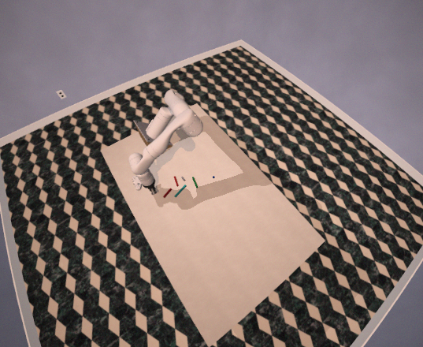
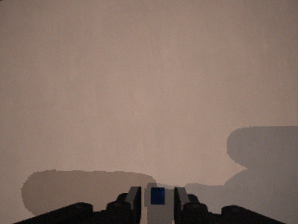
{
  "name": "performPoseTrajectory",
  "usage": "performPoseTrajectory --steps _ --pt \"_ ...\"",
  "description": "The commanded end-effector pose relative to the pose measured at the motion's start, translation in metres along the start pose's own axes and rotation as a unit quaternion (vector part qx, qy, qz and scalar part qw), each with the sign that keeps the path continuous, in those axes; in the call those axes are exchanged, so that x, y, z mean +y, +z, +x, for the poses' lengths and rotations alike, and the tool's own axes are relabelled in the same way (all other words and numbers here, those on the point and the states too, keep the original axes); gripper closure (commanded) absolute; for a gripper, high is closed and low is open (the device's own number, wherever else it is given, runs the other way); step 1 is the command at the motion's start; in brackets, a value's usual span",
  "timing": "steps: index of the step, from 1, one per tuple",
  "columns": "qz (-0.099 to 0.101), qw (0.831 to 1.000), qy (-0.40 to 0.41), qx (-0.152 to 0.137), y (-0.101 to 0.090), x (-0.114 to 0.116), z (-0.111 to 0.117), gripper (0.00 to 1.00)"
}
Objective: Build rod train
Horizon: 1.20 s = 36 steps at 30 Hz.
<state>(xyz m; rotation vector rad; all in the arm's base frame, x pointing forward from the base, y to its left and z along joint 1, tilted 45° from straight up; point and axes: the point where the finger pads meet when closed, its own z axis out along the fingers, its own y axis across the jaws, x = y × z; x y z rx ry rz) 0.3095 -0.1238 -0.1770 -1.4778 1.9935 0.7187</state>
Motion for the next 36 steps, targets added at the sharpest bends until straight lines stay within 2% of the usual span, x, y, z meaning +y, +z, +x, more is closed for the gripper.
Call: performPoseTrajectory --steps 1,12,36 --pt "0.001 1.0 0.0 0.001 -0.001 0.0 0.0 0.76" --pt "0.001 1.0 0.0 0.001 0.0 0.0 0.0 0.76" --pt "0.001 1.0 0.0 0.001 0.016 0.0 0.0 0.76"
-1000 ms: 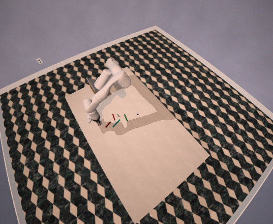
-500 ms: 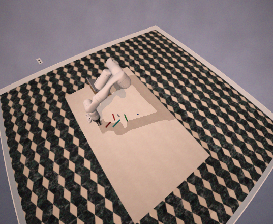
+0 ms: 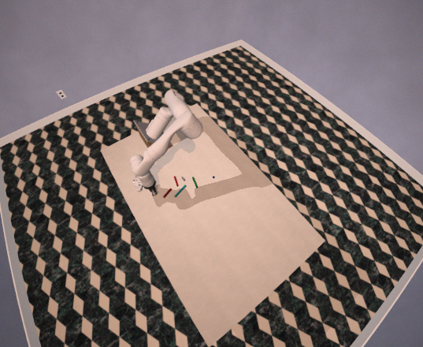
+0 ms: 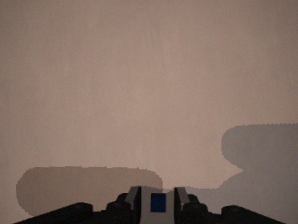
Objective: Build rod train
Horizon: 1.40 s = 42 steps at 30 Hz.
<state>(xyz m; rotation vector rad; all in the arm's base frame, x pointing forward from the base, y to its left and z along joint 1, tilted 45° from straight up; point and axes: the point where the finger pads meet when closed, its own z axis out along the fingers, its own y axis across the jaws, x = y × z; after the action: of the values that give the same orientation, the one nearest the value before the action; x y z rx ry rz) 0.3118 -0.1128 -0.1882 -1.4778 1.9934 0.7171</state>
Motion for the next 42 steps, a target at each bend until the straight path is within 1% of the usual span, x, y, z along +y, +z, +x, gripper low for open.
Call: performPoseTrajectory --steps 1,38,39,42 --pt "0.0 1.0 0.0 0.0 -0.0001 0.0 0.0004 0.76" --pt "0.0 1.0 0.0 0.0 0.0 0.0 0.0004 0.76" --pt "0.0 1.0 0.0 0.0 0.0 0.0 0.0004 0.95" --pt "0.0 1.0 0.0 0.0 0.0 0.0 0.0004 0.95"
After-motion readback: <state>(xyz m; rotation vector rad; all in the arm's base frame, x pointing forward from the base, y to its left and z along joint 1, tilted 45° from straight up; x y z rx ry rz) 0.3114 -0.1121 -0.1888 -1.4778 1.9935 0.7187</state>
